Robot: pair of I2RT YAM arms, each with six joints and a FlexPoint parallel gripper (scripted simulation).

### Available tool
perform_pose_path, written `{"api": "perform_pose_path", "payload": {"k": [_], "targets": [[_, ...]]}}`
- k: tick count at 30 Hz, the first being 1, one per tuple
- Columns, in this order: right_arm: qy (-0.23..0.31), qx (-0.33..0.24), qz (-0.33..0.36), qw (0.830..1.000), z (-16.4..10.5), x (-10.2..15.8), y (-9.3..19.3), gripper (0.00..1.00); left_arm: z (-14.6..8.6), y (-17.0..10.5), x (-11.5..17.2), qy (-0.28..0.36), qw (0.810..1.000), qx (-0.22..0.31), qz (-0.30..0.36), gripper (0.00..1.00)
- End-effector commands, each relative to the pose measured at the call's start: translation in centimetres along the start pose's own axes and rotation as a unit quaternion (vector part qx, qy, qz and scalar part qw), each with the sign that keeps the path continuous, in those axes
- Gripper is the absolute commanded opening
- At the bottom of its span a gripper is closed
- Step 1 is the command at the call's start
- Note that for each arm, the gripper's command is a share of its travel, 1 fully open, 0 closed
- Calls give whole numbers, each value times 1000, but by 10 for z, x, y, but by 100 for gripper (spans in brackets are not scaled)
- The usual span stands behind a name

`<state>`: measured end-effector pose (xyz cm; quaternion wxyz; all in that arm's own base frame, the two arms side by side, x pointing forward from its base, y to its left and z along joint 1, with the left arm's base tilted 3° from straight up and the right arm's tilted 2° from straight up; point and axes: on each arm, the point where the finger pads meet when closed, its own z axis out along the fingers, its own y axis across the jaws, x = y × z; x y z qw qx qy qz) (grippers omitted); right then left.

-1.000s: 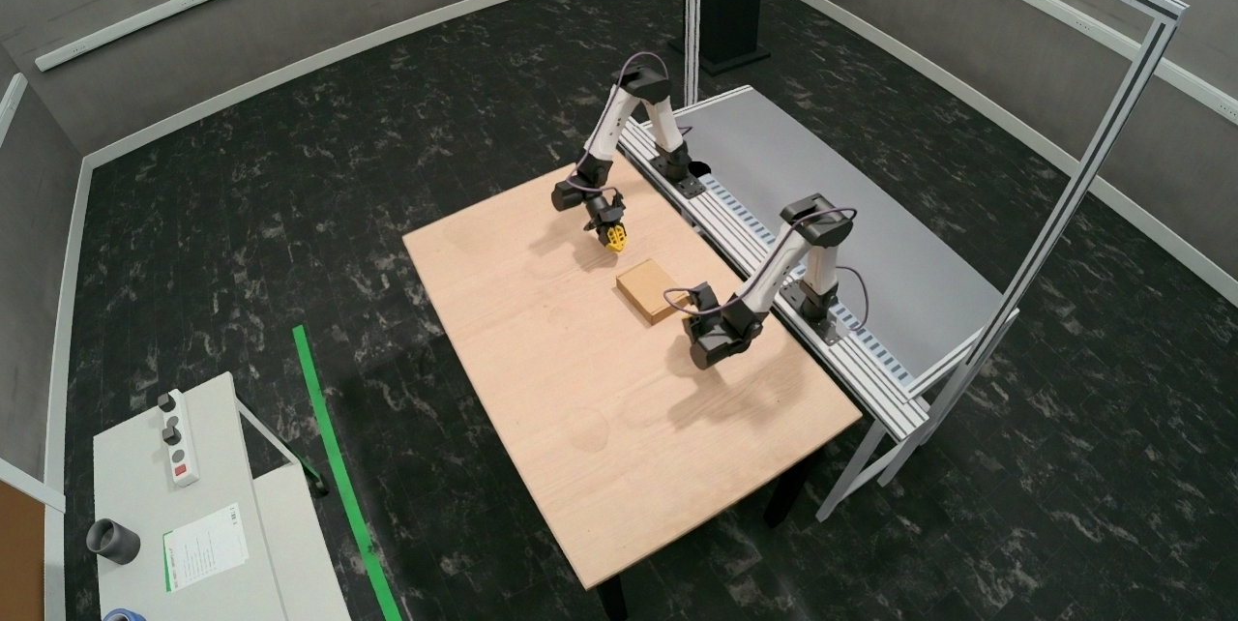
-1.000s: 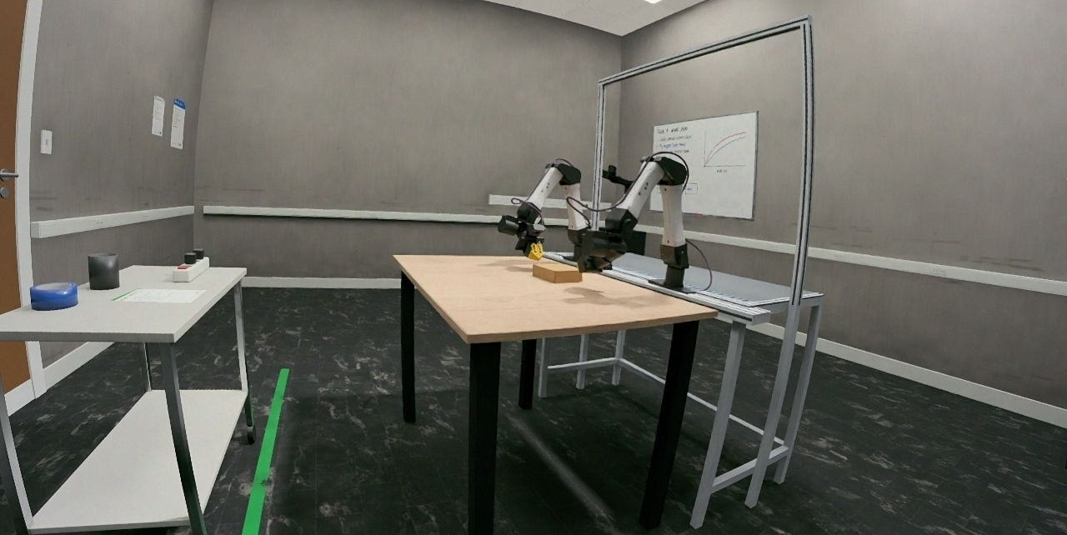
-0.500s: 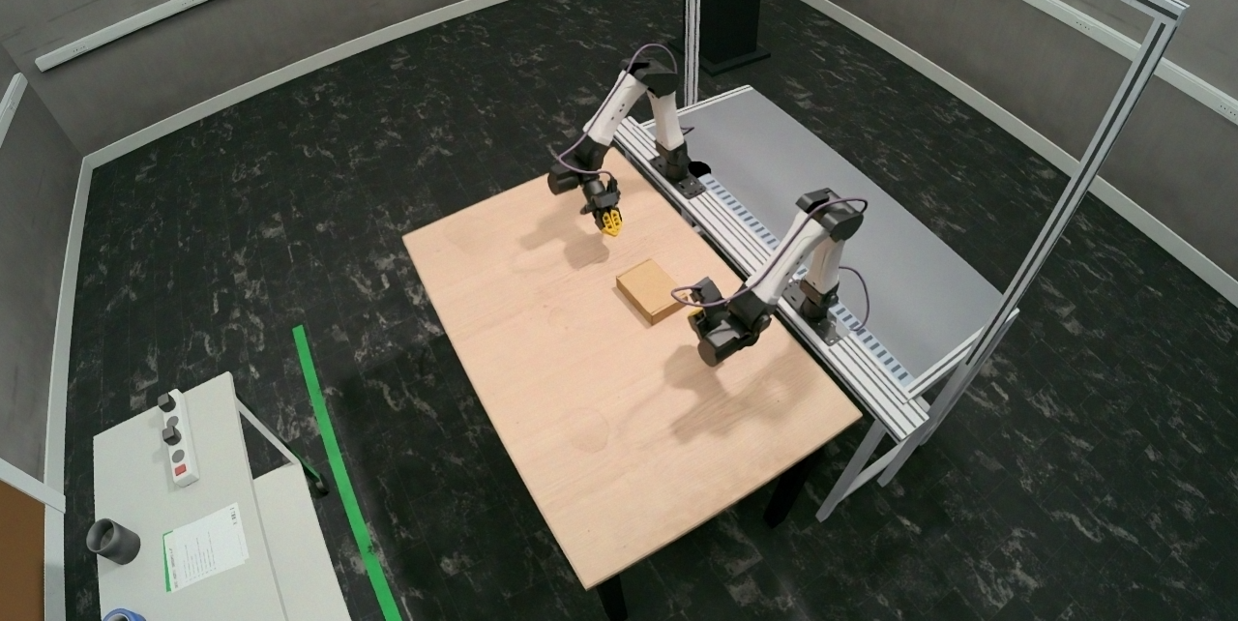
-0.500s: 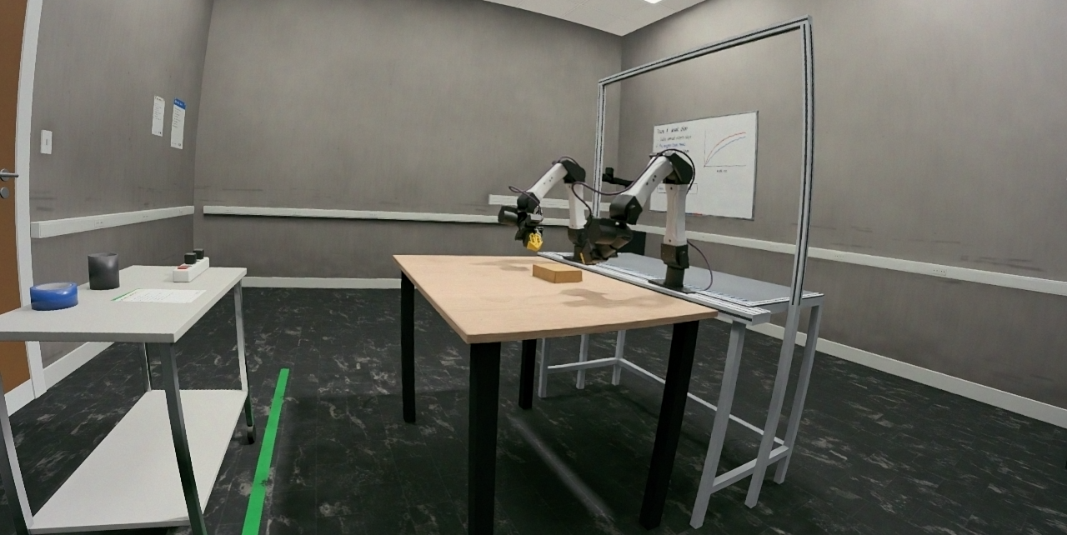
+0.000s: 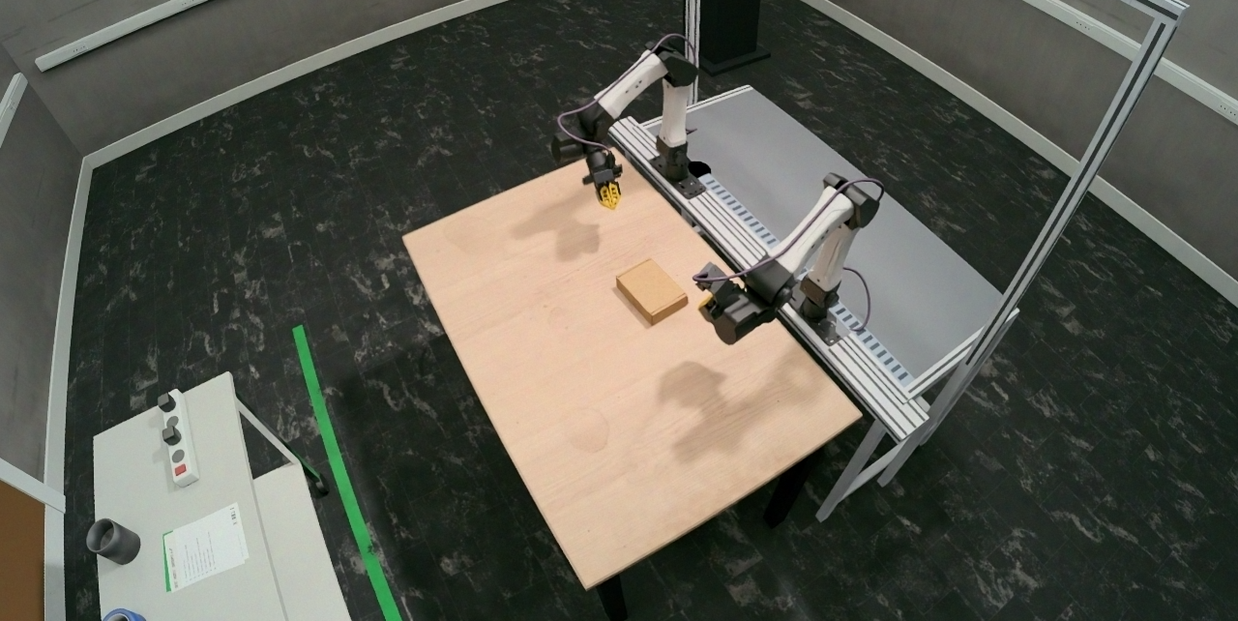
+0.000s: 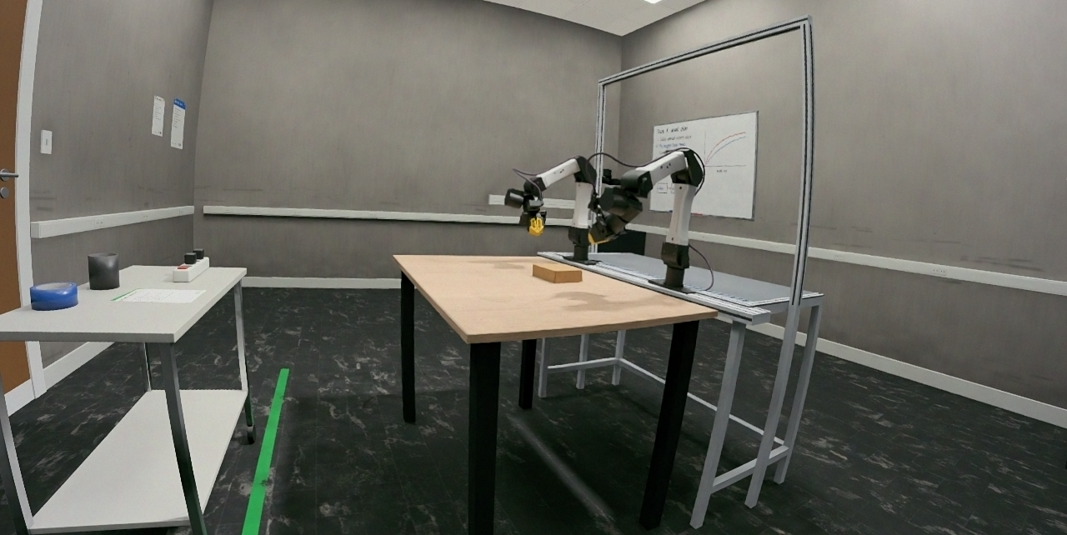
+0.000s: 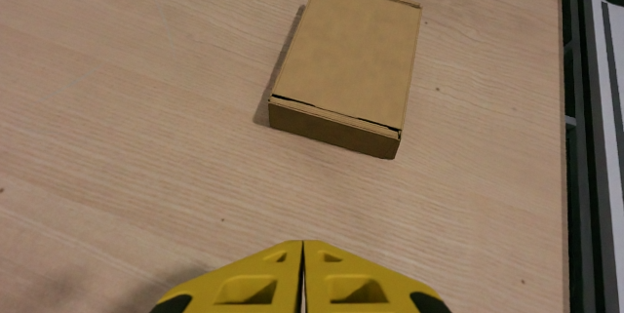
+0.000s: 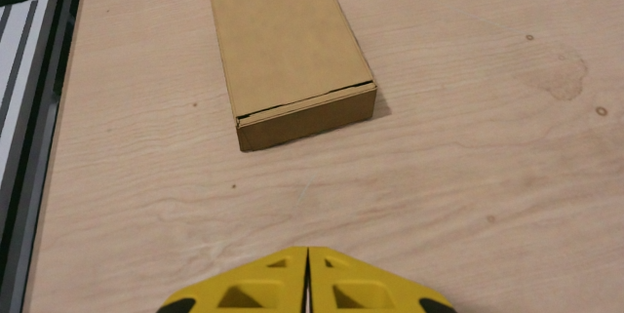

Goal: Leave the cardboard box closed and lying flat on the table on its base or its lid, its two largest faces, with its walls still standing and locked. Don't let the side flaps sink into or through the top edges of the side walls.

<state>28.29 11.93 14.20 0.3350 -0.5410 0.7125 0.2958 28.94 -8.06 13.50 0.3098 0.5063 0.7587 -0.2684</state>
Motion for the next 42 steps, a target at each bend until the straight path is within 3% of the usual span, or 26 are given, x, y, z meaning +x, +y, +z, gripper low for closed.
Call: {"api": "perform_pose_path", "payload": {"k": [1, 4, 10, 21, 35, 42], "targets": [[20, 4, 31, 999, -16, -6, 4, 0, -13, -4, -5, 21, 999, -3, -29, 0], [31, 16, 52, 998, -29, -9, 7, 0, -14, -7, -9, 34, 998, -9, -43, 0], [54, 36, 87, 994, -27, -12, 9, 0, -8, -9, -1, 60, 994, -29, -87, 0], [81, 80, 138, 984, -28, -15, 3, 0, -15, -1, -12, 89, 984, -77, -133, 0], [130, 118, 227, 958, -27, -12, 9, 0, -13, -6, -8, 145, 958, -111, -221, 0], [160, 139, 278, 937, -24, -9, 8, 0, -7, -5, -3, 182, 936, -129, -272, 0]]}}
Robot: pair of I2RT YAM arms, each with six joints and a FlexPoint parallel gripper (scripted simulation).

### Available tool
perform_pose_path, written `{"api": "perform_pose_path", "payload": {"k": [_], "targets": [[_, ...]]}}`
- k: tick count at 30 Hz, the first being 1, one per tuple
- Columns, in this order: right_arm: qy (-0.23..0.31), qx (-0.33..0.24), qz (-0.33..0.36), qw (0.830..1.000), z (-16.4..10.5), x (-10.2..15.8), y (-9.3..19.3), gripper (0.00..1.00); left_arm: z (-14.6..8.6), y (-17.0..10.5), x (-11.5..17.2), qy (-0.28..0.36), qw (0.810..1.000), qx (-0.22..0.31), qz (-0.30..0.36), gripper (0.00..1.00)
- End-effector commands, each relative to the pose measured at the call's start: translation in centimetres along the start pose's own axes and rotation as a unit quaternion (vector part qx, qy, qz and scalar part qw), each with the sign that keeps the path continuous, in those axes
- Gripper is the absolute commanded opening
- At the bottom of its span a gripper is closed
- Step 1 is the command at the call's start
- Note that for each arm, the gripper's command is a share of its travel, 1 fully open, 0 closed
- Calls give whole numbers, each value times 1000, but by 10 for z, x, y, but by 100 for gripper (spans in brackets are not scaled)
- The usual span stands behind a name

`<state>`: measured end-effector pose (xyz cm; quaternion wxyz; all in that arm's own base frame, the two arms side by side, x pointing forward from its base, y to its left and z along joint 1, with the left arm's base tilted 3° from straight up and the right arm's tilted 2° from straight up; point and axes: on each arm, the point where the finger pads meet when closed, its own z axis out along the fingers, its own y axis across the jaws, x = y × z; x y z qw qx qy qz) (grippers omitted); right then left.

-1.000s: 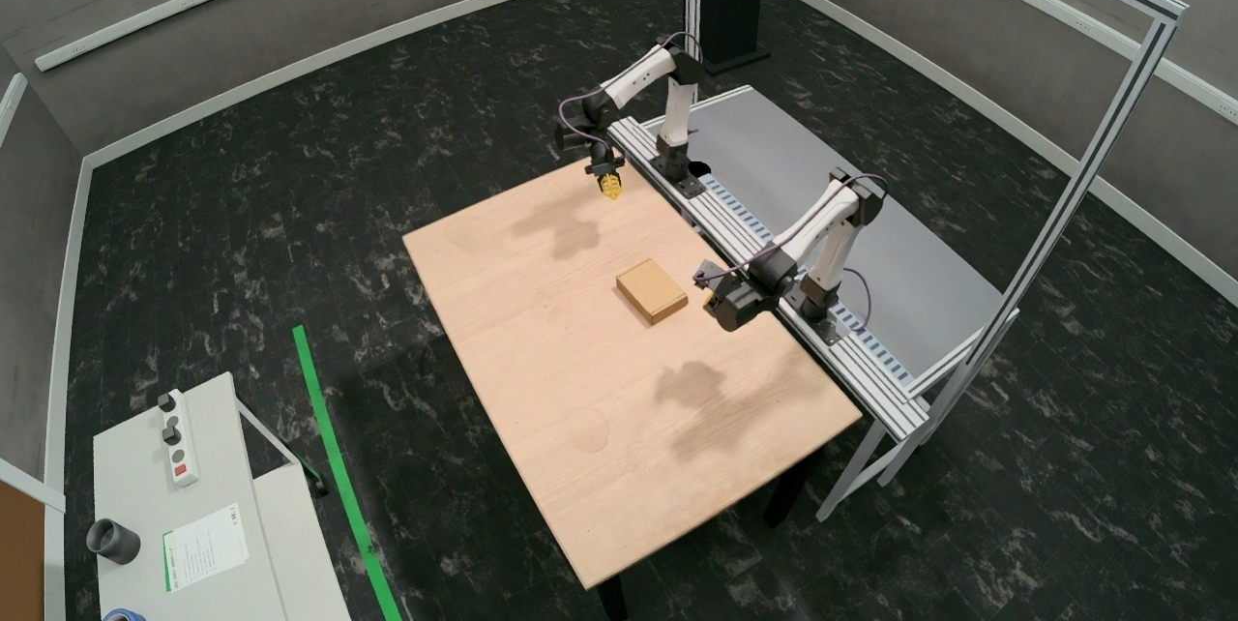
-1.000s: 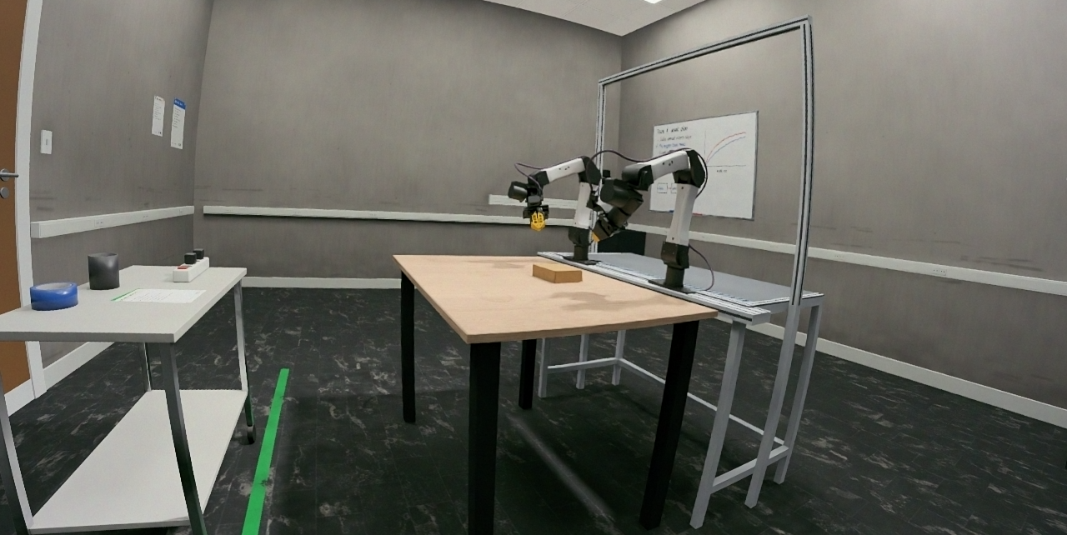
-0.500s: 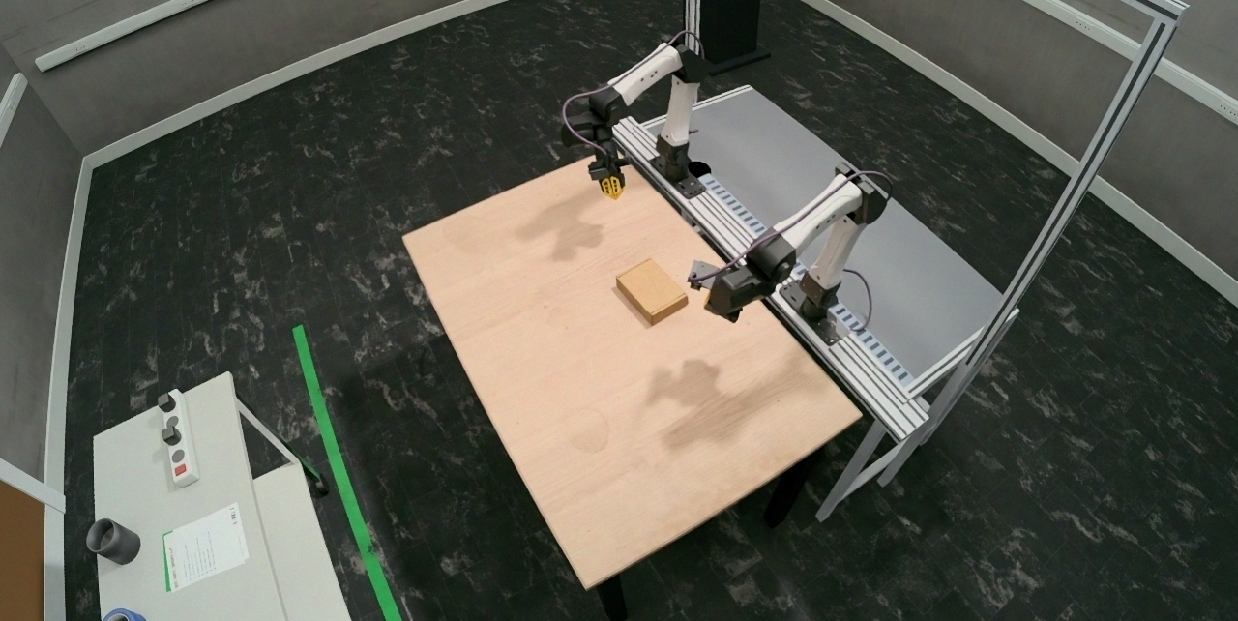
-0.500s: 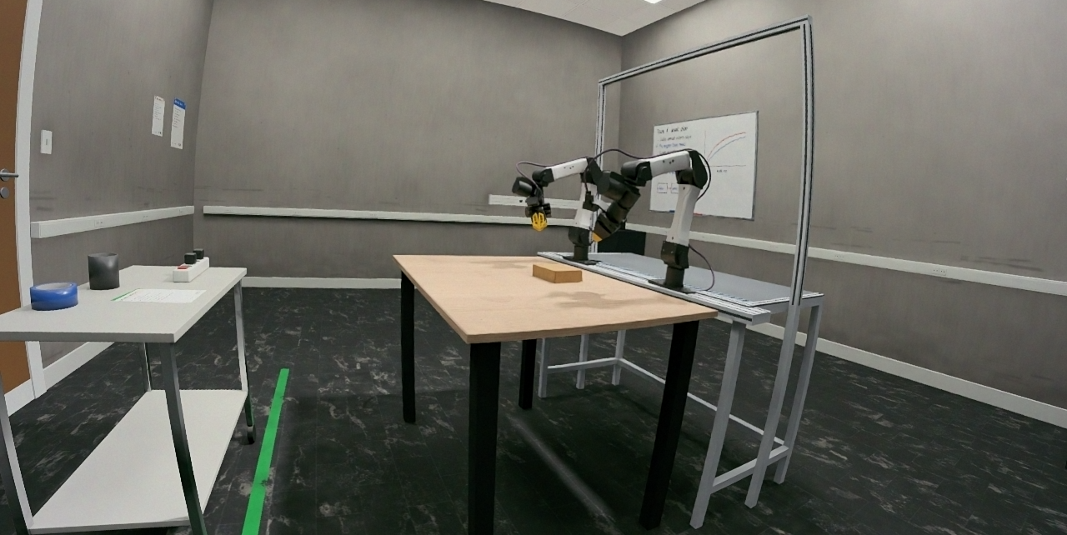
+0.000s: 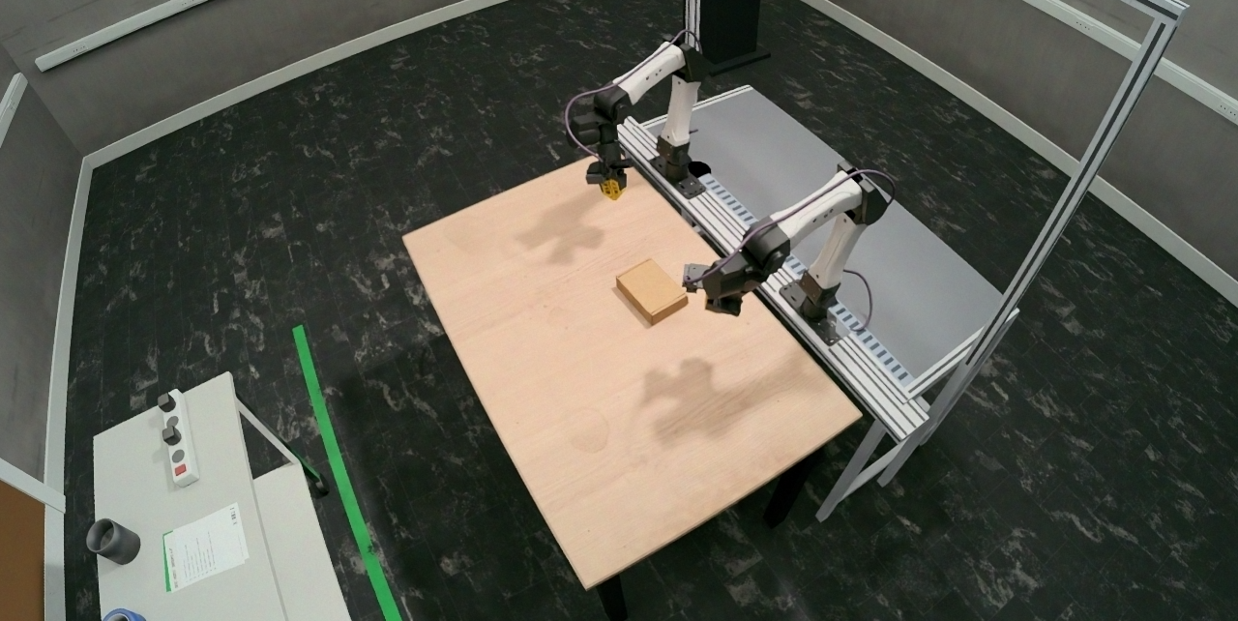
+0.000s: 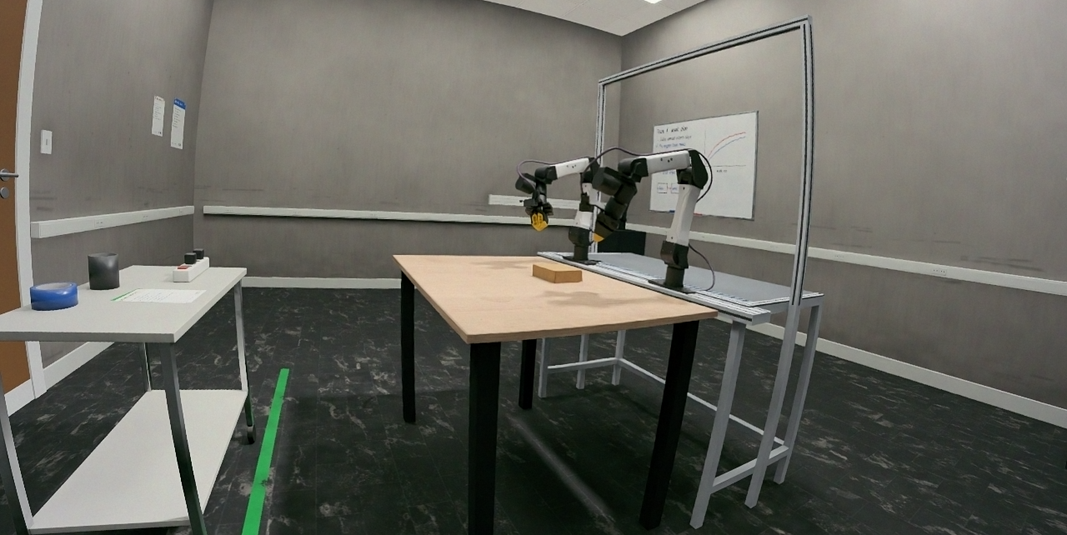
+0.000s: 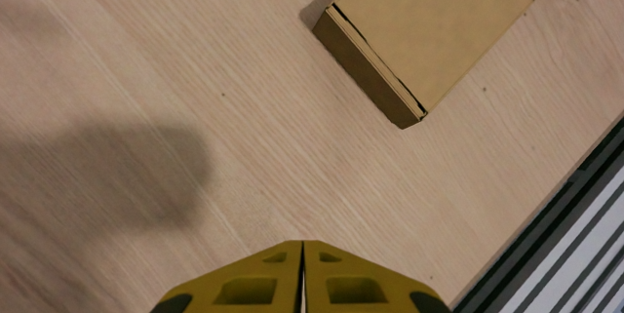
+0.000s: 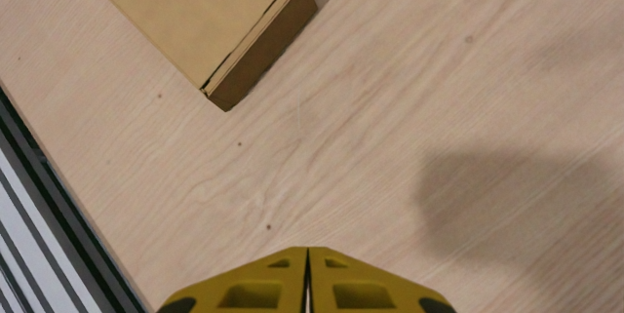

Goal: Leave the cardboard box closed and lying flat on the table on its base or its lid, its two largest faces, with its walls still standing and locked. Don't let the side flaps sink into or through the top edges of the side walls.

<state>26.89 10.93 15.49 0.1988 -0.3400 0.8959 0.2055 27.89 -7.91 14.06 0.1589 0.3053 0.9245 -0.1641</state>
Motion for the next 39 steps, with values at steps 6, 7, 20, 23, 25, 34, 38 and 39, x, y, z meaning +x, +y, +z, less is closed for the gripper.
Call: {"api": "perform_pose_path", "payload": {"k": [6, 7, 20, 23, 25, 34, 38, 39], "targets": [[36, 47, 74, 995, -4, -5, -3, 0, -2, 3, -5, 39, 996, -44, -70, 0], [40, 51, 81, 995, -4, -5, -3, 0, -2, 3, -5, 43, 995, -48, -76, 0], [80, 94, 155, 980, -4, -5, -3, 0, -1, 3, -5, 88, 981, -90, -149, 0], [90, 106, 176, 975, -4, -5, -3, 0, -1, 3, -5, 100, 975, -101, -168, 0], [98, 114, 189, 971, -4, -5, -3, 0, -1, 3, -5, 108, 971, -109, -181, 0], [122, 140, 235, 954, -4, -4, -3, 0, -1, 3, -5, 136, 955, -135, -226, 0], [137, 155, 261, 943, -4, -4, -3, 0, -1, 3, -4, 152, 944, -149, -252, 0], [140, 159, 268, 940, -3, -4, -3, 0, -1, 3, -4, 155, 941, -153, -258, 0]]}}
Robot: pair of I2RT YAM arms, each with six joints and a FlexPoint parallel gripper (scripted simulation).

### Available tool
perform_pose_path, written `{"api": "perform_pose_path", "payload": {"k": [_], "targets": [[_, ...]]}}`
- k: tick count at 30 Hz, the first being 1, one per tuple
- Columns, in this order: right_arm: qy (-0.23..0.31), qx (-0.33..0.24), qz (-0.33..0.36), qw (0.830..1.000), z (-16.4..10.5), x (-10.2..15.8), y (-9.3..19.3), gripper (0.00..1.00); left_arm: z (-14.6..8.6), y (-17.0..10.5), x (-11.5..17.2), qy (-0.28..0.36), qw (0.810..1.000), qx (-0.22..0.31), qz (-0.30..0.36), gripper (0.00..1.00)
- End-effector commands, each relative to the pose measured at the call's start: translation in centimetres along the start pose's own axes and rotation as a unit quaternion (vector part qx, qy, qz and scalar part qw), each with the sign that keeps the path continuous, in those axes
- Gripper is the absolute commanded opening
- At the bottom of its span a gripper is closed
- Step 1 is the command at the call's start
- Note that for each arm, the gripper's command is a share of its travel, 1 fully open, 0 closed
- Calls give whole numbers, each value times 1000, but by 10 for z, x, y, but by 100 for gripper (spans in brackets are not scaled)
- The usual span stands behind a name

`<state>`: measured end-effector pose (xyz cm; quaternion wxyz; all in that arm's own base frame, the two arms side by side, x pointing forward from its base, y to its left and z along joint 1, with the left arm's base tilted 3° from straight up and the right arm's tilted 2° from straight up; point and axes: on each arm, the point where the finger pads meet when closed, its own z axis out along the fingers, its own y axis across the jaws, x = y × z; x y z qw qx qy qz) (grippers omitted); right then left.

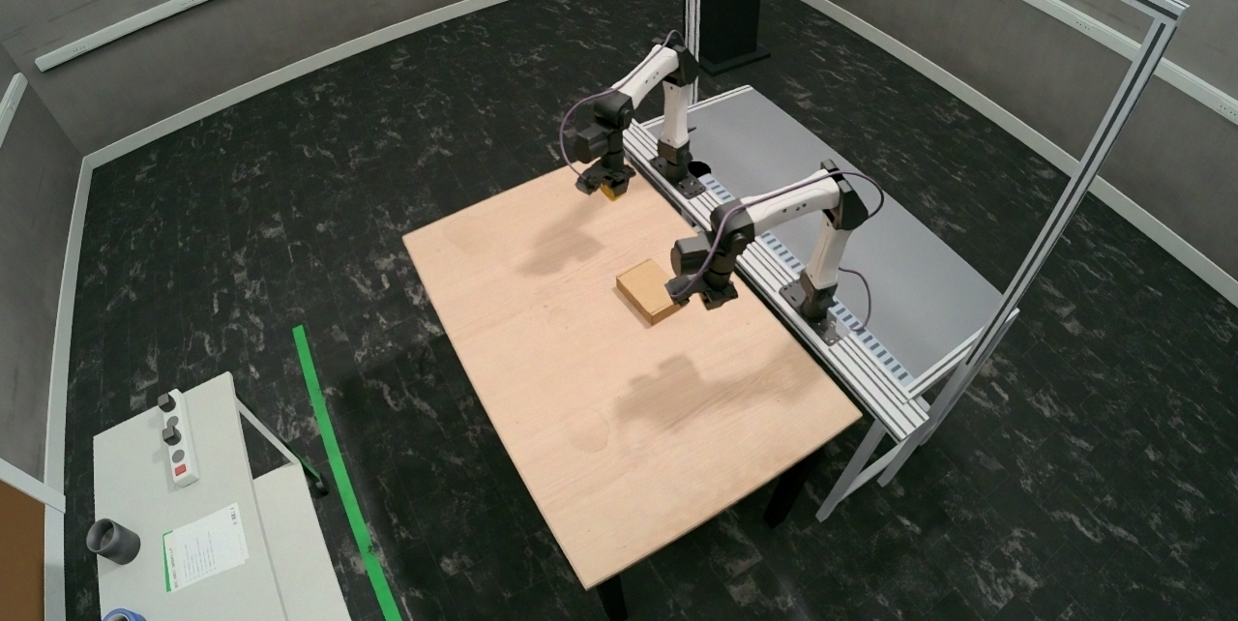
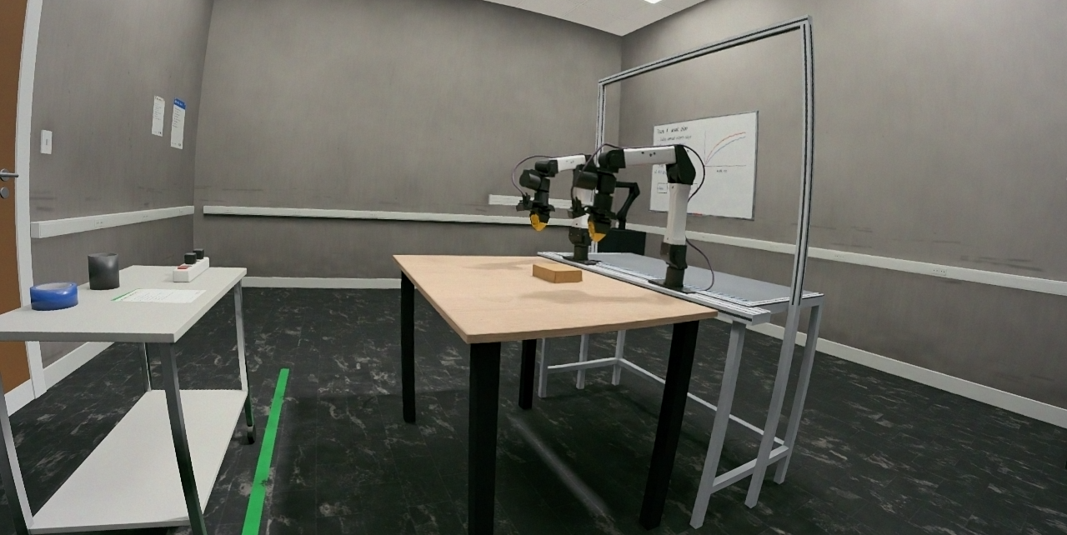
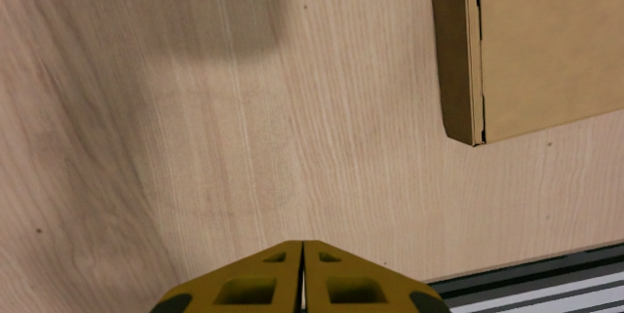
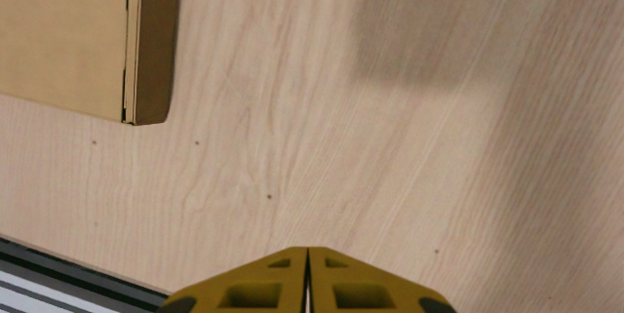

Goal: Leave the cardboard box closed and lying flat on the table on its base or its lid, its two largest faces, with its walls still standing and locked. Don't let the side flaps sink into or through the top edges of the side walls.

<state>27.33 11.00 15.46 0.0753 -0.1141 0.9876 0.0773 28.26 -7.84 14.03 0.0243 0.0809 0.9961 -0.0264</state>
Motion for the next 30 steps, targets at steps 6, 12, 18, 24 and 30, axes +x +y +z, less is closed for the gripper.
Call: {"api": "perform_pose_path", "payload": {"k": [6, 12, 18, 24, 30], "targets": [[30, 38, 64, 997, -5, 0, -2, 0, -2, 0, -1, 31, 997, -35, -57, 0], [52, 62, 105, 991, -4, 0, -2, 0, -1, 0, -1, 46, 995, -48, -80, 0], [65, 76, 132, 986, -4, 0, -3, 0, -3, 1, 0, 40, 995, -43, -81, 0], [54, 73, 132, 987, -10, -1, -3, 0, -3, 1, 0, 40, 995, -43, -81, 0], [59, 70, 128, 988, -5, 2, -2, 0, -3, 1, 0, 40, 995, -43, -81, 0]]}}
